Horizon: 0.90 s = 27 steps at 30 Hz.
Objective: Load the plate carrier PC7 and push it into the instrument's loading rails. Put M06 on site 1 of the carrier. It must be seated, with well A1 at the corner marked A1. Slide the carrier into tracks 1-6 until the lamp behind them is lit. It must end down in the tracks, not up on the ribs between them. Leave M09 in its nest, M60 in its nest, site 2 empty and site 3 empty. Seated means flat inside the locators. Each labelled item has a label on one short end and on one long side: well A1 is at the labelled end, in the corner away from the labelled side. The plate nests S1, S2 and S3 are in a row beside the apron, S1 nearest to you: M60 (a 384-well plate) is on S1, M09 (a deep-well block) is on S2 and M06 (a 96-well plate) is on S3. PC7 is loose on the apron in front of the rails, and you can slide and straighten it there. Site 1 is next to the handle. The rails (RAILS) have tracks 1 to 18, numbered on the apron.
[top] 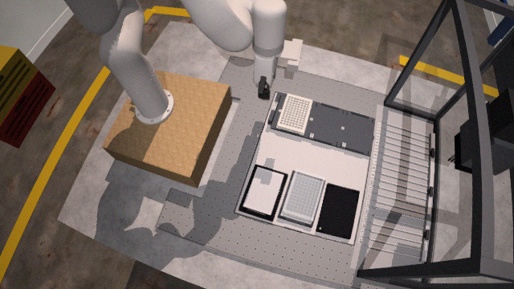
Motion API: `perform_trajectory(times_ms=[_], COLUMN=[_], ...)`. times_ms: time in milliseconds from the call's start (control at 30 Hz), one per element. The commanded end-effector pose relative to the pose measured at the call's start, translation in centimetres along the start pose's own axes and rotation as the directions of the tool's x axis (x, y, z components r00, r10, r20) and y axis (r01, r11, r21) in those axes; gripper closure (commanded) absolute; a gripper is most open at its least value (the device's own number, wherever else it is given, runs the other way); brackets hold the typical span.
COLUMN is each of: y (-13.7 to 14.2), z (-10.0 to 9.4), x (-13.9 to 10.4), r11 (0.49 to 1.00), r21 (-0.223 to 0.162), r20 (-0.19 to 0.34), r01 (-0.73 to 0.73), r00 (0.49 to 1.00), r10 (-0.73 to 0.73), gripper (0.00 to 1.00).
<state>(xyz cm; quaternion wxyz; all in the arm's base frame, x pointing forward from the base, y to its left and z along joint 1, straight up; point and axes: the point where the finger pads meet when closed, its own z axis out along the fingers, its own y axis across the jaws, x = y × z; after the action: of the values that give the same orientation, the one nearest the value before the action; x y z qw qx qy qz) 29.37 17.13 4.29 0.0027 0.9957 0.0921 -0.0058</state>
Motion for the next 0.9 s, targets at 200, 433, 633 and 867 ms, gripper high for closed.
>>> perform_trajectory(times_ms=[200,433,633,867], y=[0.0,0.0,0.0,0.0], z=[-0.2,0.3,1.1,2.3], x=[-0.1,-0.1,-0.1,0.0], r11=[0.998,0.998,0.998,0.998], r21=[0.004,0.004,0.004,0.004], r20=[-0.010,-0.010,-0.010,-0.010], r01=[-0.069,-0.069,-0.069,-0.069], r00=[0.998,0.998,0.998,0.998], r10=[0.069,0.069,0.069,0.069], gripper=[0.19,0.19,0.19,0.19])
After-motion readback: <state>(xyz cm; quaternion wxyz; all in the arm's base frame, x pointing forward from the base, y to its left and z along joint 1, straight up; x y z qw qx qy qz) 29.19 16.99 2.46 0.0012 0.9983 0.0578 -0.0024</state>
